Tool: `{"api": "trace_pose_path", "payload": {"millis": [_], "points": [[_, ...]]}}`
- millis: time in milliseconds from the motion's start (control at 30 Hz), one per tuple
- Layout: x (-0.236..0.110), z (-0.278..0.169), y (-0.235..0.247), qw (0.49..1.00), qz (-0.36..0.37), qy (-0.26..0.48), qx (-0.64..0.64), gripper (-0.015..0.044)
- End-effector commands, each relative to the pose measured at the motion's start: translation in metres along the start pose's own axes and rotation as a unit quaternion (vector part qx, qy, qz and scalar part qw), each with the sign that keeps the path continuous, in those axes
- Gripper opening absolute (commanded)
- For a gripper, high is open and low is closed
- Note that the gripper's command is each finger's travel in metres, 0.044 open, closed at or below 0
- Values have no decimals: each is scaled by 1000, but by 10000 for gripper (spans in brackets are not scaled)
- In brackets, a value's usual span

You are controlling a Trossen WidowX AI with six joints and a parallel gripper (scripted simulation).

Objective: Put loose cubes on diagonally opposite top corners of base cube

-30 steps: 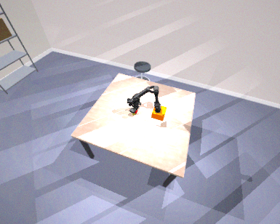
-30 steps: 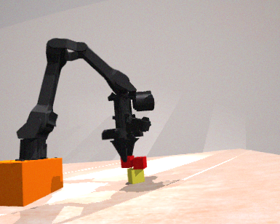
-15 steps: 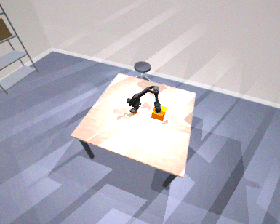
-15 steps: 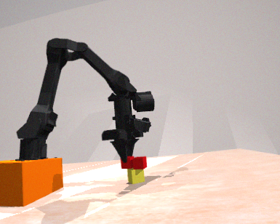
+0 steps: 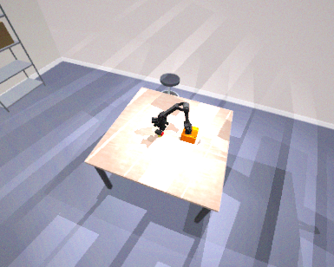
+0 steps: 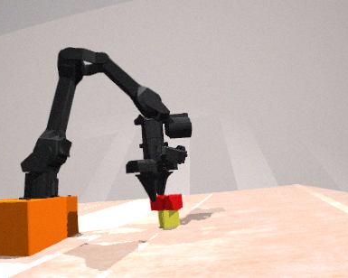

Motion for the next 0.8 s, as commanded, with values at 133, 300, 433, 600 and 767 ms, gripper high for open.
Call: {"api": "trace_pose_path", "payload": {"millis": [133,300,433,600,767], "points": [[-13,1,1,1000,2,-5,-1,205],[-19,1,1,1000,2,-5,-1,205],[-24,1,1,1000,2,-5,-1,205],[-31,1,1,1000,2,-5,-1,205],[-37,1,1,1000,2,-5,-1,205]]}}
Point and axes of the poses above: the point midway between the two fingers, 35 mm back from their tips, its own x axis out along the fingers, its own y axis across the jaws, z = x × y, the point moved 5 cm from there along -x, back along the fingers, and after that the axes turned 9 degrees about -x, right-handed, at the moved point
